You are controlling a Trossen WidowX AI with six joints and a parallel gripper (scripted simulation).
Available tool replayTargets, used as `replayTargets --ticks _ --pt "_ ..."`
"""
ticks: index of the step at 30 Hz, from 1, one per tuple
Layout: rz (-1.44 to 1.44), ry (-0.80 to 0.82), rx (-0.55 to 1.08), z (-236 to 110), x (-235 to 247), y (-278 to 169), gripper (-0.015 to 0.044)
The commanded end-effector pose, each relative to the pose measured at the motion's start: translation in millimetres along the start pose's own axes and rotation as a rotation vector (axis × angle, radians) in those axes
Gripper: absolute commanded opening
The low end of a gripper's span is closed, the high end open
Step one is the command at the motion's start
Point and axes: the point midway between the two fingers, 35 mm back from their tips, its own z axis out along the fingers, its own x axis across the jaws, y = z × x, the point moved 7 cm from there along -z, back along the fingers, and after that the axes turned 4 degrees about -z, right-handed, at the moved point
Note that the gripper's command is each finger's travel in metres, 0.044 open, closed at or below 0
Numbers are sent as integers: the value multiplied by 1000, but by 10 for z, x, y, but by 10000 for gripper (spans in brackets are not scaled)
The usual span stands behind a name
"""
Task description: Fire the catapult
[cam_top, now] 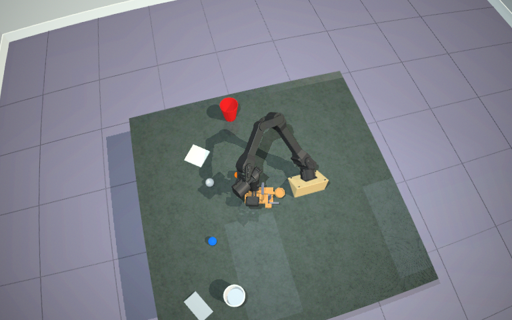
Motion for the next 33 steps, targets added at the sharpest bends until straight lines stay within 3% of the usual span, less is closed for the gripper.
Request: replayTargets --ticks 1,6,17,23,27,33 --pt "-5 -4 -2 57 -4 -6 440" --pt "-4 -5 -2 125 -10 -13 440" --pt "0 -1 0 94 -7 -8 151" --pt "0 -1 0 94 -7 -8 111" --pt "-2 0 1 -293 1 -4 6" --pt "-53 2 1 -424 103 2 0"
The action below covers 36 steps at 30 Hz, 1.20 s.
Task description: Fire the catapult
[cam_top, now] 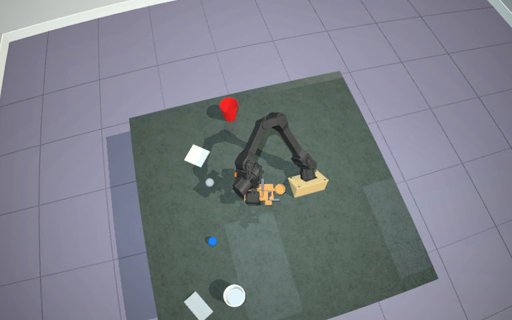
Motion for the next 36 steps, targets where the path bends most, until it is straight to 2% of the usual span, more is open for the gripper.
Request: replayTargets --ticks 1,16,28,36 --pt "-68 7 7 -51 144 10 0" --pt "-584 23 0 -146 1308 -91 0" --pt "-985 20 -4 -56 2335 -539 0" --pt "-1006 19 -4 -7 2420 -598 0"
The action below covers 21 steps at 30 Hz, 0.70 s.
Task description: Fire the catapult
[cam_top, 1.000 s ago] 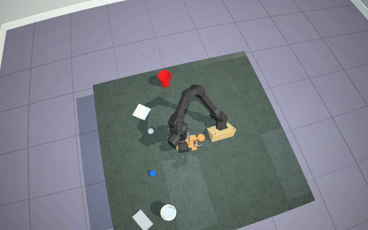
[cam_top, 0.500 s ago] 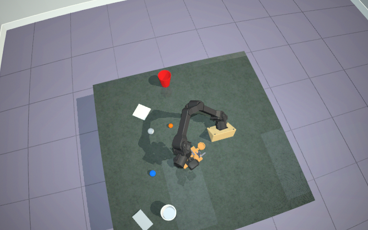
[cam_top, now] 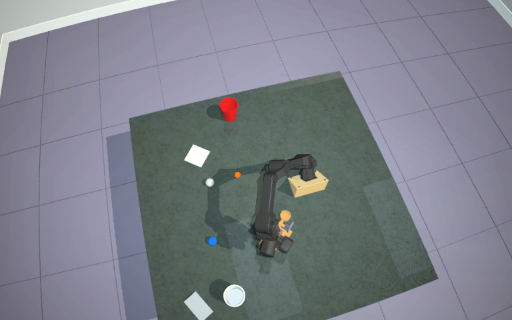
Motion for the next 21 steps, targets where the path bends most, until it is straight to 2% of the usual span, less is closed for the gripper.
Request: replayTargets --ticks 1,21 --pt "8 7 -23 -40 -41 26 0" --pt "9 6 -23 290 -38 45 0"
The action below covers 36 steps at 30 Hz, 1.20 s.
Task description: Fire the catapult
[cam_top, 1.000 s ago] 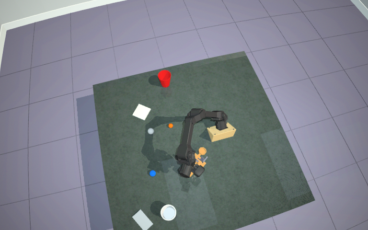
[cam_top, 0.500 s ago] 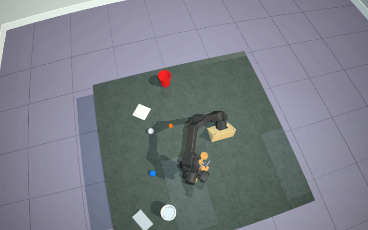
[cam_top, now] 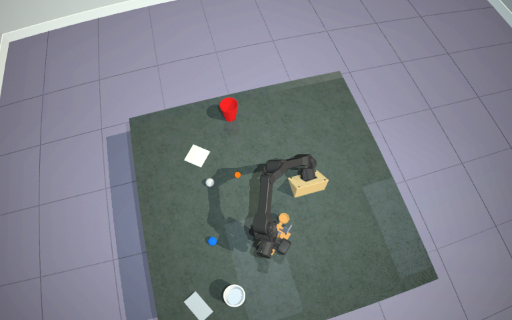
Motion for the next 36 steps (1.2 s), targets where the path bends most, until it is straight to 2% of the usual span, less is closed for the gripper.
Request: replayTargets --ticks 1,11,24,26,28,33,35,36 --pt "-7 -5 -7 26 15 2 0" --pt "0 0 0 81 1 -1 0" --pt "0 0 0 81 1 -1 341" --pt "0 0 -1 -1 1 14 394" --pt "-1 2 -1 -229 2 39 440" --pt "-3 3 -1 -837 11 4 440" --pt "-3 3 0 -918 13 -12 440" --pt "-4 0 -4 -764 4 22 440"
